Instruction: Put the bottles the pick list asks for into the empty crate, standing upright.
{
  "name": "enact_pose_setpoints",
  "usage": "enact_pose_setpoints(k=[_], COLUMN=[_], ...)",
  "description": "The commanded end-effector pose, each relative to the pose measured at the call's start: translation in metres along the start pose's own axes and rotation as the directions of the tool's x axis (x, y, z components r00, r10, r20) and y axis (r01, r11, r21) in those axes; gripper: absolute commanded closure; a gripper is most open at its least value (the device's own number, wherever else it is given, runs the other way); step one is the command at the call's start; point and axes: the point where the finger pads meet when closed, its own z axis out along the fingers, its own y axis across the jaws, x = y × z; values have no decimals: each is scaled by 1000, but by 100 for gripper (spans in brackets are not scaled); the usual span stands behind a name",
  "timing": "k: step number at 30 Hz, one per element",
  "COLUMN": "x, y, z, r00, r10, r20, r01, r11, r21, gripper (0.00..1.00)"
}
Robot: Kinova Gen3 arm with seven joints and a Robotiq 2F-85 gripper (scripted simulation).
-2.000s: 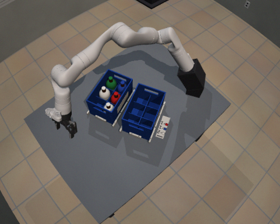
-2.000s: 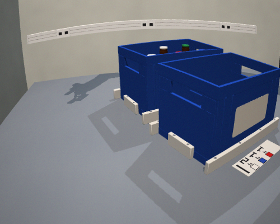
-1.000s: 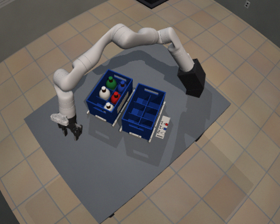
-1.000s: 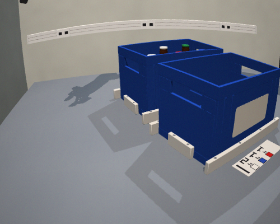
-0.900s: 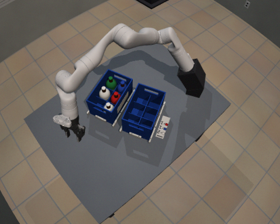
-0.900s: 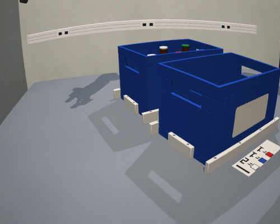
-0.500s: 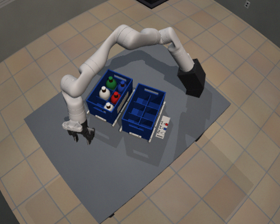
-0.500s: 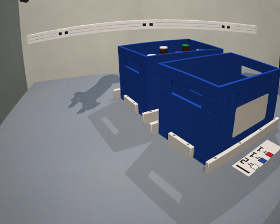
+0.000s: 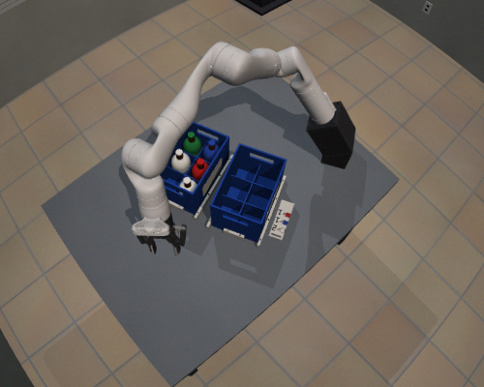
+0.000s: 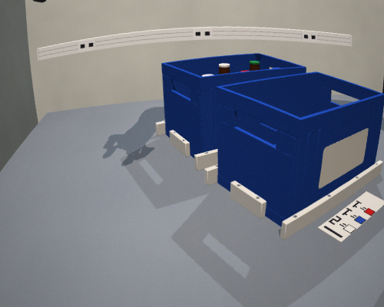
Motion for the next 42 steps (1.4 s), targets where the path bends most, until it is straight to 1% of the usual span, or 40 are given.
enact_pose_setpoints(k=[1, 5, 8, 14, 21, 22, 23, 25, 30, 37, 38, 40, 42], x=[3, 5, 5, 5, 5, 5, 5, 5, 3, 0, 0, -2, -2], y=[-20, -40, -40, -70, -105, -106, -111, -111, -136, -171, -171, -180, -180], z=[2, 5, 5, 8, 12, 12, 12, 12, 13, 15, 15, 15, 15], r00=[1000, 1000, 1000, 978, 978, 978, 970, 970, 918, 917, 917, 889, 889], r10=[-20, -20, -20, -207, -207, -207, -239, -239, -392, -395, -395, -454, -454], r20=[4, 4, 4, 37, 37, 37, 41, 41, 56, 56, 56, 60, 60], r01=[20, 20, 20, 205, 205, 205, 235, 235, 384, 387, 387, 444, 444], r11=[1000, 1000, 1000, 977, 977, 977, 969, 969, 916, 915, 915, 887, 887], r21=[7, 7, 7, 60, 60, 60, 69, 69, 113, 114, 114, 130, 130], gripper=[33, 33, 33, 33, 33, 33, 33, 33, 33, 33, 33, 33, 33])
